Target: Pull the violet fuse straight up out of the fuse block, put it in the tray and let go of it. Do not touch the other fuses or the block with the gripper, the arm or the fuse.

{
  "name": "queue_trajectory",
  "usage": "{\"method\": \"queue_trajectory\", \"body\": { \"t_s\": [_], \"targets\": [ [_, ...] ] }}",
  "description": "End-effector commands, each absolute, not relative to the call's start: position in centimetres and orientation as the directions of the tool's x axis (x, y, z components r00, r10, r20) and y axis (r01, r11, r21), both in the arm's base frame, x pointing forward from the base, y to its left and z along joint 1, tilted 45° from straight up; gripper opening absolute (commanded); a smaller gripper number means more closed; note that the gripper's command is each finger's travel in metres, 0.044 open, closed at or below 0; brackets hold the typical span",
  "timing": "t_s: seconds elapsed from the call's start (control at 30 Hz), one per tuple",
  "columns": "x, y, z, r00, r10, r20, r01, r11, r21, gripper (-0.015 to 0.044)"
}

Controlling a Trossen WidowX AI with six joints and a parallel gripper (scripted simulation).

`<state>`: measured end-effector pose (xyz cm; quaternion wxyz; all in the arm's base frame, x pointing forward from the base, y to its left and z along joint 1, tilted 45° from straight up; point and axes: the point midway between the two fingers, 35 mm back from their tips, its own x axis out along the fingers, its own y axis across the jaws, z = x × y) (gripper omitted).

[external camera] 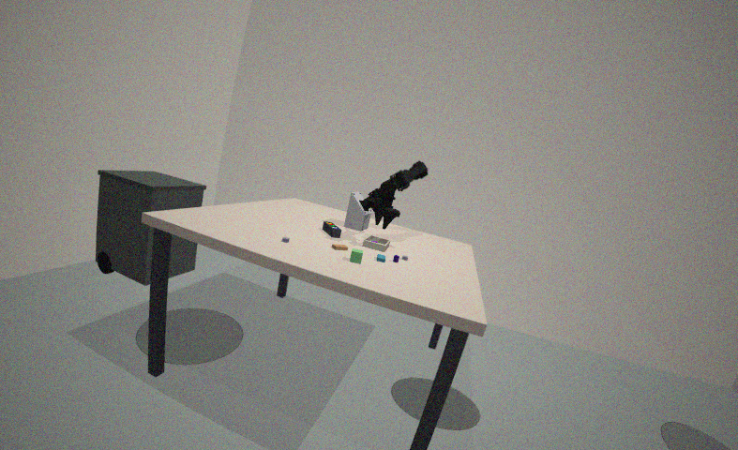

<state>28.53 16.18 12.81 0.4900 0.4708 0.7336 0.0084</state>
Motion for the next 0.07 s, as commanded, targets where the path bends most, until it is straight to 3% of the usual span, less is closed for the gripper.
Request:
{"method": "queue_trajectory", "body": {
  "t_s": [0.0, 0.03],
  "targets": [
    [28.52, 16.18, 12.79, -0.077, 0.699, -0.711, 0.683, 0.557, 0.473, 0.0330],
    [28.52, 16.18, 12.79, -0.077, 0.699, -0.711, 0.683, 0.557, 0.473, 0.0330]
  ]
}}
